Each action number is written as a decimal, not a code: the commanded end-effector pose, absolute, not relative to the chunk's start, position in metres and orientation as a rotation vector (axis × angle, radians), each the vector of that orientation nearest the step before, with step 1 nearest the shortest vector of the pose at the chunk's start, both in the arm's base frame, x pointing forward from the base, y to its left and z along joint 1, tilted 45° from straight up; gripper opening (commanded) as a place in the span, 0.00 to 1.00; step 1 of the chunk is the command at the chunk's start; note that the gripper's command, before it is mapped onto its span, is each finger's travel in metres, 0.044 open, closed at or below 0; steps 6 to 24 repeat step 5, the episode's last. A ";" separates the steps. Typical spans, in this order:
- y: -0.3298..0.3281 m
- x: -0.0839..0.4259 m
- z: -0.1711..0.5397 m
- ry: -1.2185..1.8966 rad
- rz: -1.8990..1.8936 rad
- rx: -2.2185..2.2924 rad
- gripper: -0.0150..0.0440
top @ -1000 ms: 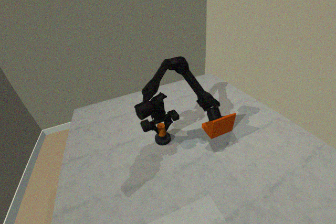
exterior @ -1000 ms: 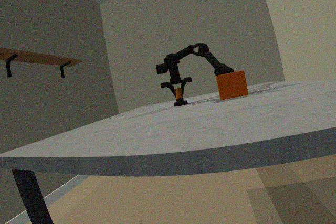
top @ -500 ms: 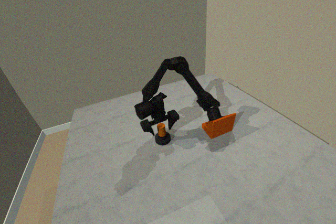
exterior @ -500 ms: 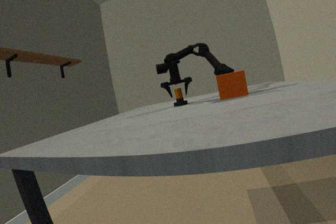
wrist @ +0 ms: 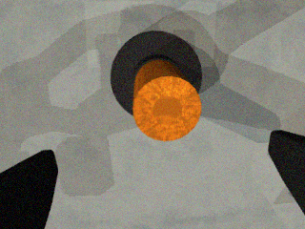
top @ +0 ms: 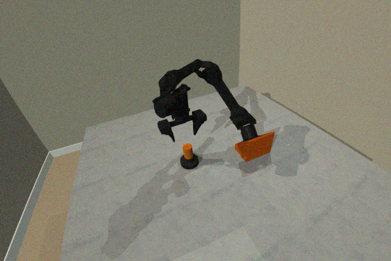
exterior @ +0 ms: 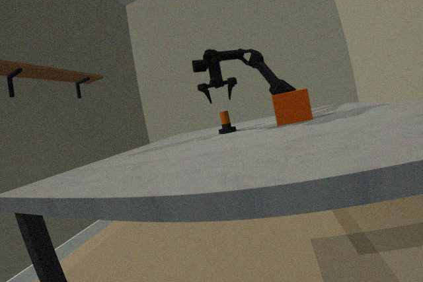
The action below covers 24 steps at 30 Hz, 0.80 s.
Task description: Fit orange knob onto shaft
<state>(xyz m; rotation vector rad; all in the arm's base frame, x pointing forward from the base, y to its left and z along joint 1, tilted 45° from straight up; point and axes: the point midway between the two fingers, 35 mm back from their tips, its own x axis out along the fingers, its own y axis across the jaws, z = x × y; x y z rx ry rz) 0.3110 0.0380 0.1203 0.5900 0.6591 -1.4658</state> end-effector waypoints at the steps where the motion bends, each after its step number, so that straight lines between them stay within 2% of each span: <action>1: 0.037 0.311 0.119 0.666 -1.492 0.583 1.00; 24: 0.037 0.311 0.119 0.666 -1.492 0.583 1.00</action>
